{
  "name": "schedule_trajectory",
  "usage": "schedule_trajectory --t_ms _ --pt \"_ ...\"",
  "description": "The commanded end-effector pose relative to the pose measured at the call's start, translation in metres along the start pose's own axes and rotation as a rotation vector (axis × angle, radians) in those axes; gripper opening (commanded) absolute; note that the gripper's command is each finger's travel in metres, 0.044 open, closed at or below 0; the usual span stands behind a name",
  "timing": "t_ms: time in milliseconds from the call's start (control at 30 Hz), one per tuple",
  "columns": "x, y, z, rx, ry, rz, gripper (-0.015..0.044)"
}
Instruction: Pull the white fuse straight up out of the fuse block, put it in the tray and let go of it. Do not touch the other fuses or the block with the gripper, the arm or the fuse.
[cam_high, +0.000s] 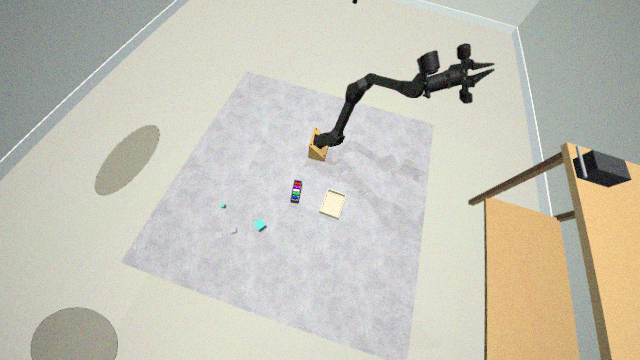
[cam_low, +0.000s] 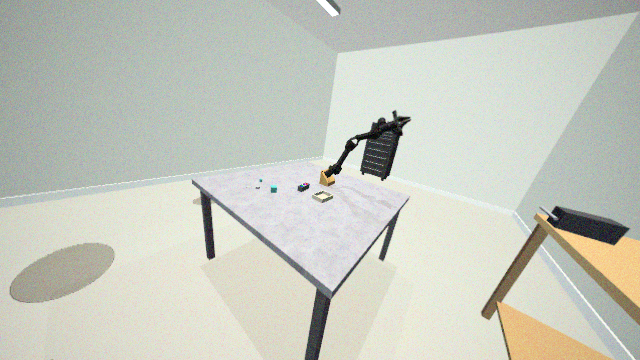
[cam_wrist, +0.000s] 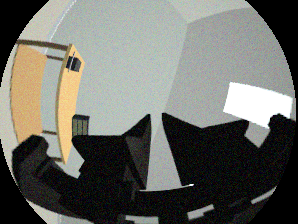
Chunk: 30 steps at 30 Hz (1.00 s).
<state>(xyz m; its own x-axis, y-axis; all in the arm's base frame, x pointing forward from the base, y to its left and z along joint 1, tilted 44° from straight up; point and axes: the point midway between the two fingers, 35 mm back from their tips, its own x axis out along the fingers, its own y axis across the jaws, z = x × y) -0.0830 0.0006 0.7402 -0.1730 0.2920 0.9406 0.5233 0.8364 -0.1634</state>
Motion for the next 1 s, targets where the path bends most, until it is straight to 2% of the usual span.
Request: schedule_trajectory --t_ms 0,200,400,667,867,967 --pt "-0.001 0.072 -0.026 0.105 0.071 0.177 0.0069" --pt "-0.02 0.161 -0.068 0.249 0.212 0.394 0.0069" --pt "-0.062 0.239 -0.117 0.398 0.411 0.581 0.0069" --pt "-0.141 0.311 -0.189 0.543 0.742 0.725 0.0069" --pt "-0.202 0.339 -0.232 0.629 0.973 0.768 0.0069" --pt "-0.247 0.354 -0.255 0.706 1.136 0.783 0.0069"
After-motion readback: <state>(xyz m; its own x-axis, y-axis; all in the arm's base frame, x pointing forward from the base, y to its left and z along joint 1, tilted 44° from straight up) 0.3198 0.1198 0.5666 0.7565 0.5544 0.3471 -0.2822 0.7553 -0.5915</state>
